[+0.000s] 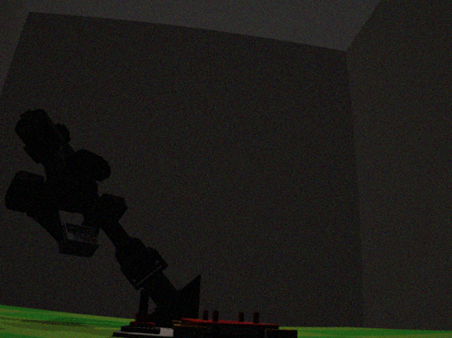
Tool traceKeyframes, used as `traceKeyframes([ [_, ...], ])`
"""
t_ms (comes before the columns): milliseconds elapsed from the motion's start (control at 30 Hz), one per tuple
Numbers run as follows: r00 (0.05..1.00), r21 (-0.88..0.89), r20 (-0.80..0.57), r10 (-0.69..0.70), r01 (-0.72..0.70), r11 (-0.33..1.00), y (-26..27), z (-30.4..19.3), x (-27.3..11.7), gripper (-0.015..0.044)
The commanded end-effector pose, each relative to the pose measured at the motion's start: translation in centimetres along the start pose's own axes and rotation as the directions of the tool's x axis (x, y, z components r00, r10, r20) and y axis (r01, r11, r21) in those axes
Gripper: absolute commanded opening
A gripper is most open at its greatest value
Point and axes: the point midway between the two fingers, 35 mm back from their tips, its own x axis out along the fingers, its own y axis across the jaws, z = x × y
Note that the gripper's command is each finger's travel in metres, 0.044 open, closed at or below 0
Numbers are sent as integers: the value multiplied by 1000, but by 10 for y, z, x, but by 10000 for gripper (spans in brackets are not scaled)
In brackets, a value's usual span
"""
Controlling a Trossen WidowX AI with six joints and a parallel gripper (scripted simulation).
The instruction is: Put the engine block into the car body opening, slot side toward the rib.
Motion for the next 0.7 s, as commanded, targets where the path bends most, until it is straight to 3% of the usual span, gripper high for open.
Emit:
traceKeyframes([
  [0,996,-19,91,-18,20,1000,1,0,-3,0],
  [267,995,-19,95,-17,19,1000,1,-1,-3,0],
  [500,977,-20,213,-15,20,1000,-1,-12,6,0],
  [667,974,-21,227,-17,22,1000,-2,-20,17,0],
])
